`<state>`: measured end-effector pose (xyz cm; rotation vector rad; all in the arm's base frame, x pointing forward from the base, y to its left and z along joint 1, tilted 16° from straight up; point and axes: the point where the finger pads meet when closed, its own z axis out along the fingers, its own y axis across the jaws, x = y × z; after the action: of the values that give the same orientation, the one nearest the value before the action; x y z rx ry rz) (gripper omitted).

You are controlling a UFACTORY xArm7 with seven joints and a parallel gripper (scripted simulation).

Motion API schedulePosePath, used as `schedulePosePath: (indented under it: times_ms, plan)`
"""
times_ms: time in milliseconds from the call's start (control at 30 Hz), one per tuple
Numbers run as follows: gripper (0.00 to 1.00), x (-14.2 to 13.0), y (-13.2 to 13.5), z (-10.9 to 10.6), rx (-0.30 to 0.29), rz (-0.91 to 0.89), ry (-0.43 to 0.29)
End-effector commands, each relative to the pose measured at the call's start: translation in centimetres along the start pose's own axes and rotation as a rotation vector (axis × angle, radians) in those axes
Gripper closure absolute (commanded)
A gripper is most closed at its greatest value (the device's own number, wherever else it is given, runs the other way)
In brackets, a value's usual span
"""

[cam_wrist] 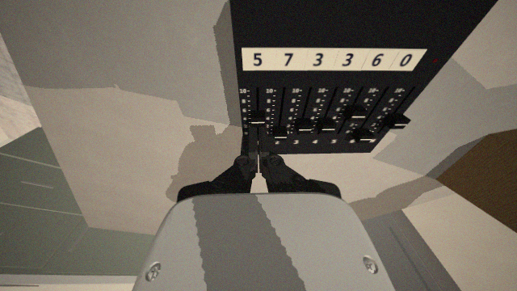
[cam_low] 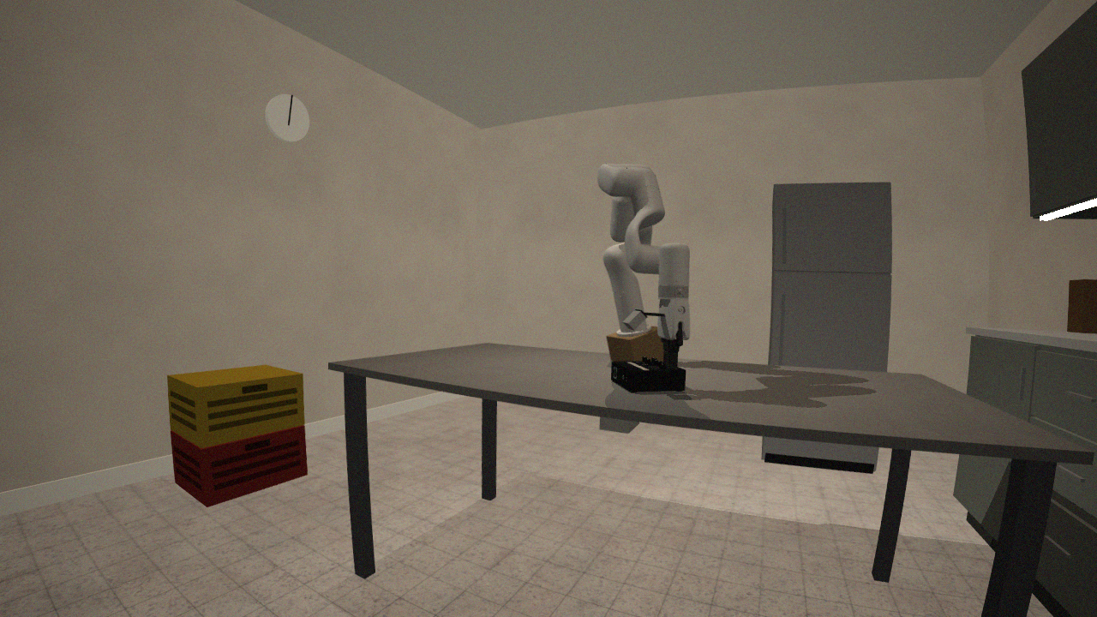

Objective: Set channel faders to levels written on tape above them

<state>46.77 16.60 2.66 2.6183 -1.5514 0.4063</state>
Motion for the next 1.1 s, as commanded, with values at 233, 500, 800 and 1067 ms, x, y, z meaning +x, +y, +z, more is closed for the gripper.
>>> schedulePosePath:
  times_ms: [233, 500, 800, 1067]
  plan:
    - [1.00, -0.1, -0.2, -0.1, 0.004, 0.000, -0.001]
    - [1.00, -0.5, -0.2, -0.1, 0.004, 0.000, -0.001]
    - [1.00, -0.6, -0.2, -0.1, 0.004, 0.000, -0.001]
    - [1.00, -0.6, -0.2, -1.2, 0.004, 0.000, -0.001]
